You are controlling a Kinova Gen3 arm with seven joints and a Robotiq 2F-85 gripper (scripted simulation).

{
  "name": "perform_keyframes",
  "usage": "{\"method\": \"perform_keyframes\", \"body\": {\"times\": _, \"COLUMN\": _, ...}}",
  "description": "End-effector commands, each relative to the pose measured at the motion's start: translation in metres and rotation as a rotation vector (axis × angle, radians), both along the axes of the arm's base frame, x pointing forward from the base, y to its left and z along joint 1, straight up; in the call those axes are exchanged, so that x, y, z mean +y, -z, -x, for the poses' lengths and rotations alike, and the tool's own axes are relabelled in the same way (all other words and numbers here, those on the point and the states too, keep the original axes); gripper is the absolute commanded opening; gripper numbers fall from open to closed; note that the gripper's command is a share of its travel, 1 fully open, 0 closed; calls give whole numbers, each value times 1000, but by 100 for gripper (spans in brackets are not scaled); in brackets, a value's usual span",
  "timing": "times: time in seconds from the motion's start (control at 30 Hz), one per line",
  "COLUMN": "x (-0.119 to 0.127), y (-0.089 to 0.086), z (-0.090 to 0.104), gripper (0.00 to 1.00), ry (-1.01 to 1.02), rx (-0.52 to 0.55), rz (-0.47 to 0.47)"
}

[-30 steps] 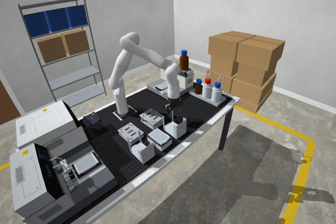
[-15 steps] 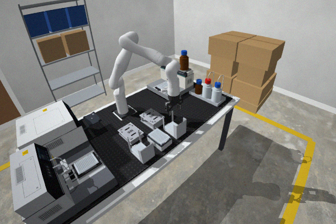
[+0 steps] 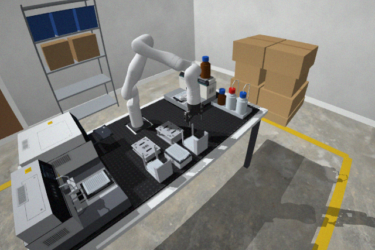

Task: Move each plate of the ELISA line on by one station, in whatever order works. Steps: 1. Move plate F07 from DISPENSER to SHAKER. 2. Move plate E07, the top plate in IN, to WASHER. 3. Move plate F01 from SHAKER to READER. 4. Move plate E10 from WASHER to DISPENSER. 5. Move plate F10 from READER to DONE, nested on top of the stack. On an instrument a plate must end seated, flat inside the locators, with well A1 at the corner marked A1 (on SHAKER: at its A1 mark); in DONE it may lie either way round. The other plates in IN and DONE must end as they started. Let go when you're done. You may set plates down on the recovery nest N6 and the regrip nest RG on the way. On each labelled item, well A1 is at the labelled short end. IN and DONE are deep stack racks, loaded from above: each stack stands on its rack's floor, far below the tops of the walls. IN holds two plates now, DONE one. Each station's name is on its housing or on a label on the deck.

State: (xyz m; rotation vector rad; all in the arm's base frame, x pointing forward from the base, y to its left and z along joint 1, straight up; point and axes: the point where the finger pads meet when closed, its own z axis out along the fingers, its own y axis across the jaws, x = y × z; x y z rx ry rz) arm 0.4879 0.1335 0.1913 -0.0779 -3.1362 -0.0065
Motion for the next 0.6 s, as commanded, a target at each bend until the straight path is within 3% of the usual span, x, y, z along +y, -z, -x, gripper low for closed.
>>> {"method": "perform_keyframes", "body": {"times": 0.0, "x": 0, "y": -5, "z": 0, "gripper": 100, "ry": 0, "rx": -2, "rz": -1}}
{"method": "perform_keyframes", "body": {"times": 0.27, "x": 0, "y": -16, "z": 0, "gripper": 100, "ry": 0, "rx": -2, "rz": -1}}
{"method": "perform_keyframes", "body": {"times": 0.57, "x": 0, "y": -16, "z": 0, "gripper": 100, "ry": 0, "rx": -2, "rz": -1}}
